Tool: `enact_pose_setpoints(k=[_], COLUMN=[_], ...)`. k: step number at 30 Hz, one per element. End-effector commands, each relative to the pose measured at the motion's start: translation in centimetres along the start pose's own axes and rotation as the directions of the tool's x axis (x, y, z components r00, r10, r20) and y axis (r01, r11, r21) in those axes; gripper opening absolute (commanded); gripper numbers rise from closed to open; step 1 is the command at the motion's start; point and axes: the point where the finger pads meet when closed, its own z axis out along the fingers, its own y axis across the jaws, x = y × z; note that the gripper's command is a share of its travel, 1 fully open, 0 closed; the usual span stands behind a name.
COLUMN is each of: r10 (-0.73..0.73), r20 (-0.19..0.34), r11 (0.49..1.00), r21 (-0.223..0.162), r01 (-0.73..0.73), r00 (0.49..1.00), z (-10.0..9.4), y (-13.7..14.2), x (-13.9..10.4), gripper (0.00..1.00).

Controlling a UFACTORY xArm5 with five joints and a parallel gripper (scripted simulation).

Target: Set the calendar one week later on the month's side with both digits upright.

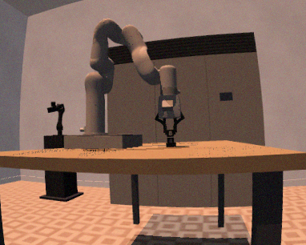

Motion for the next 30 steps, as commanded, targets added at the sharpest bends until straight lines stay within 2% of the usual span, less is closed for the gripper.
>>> enact_pose_setpoints(k=[1, 30], r10=[0.0, 0.0], r20=[-0.001, -0.001], r11=[1.0, 1.0], r21=[0.003, 0.003], r01=[0.0, 0.0], r00=[1.0, 1.0], z=[0.0, 1.9], y=[-0.1, -0.1], x=[0.0, 0.1], gripper=[0.27, 0.27])
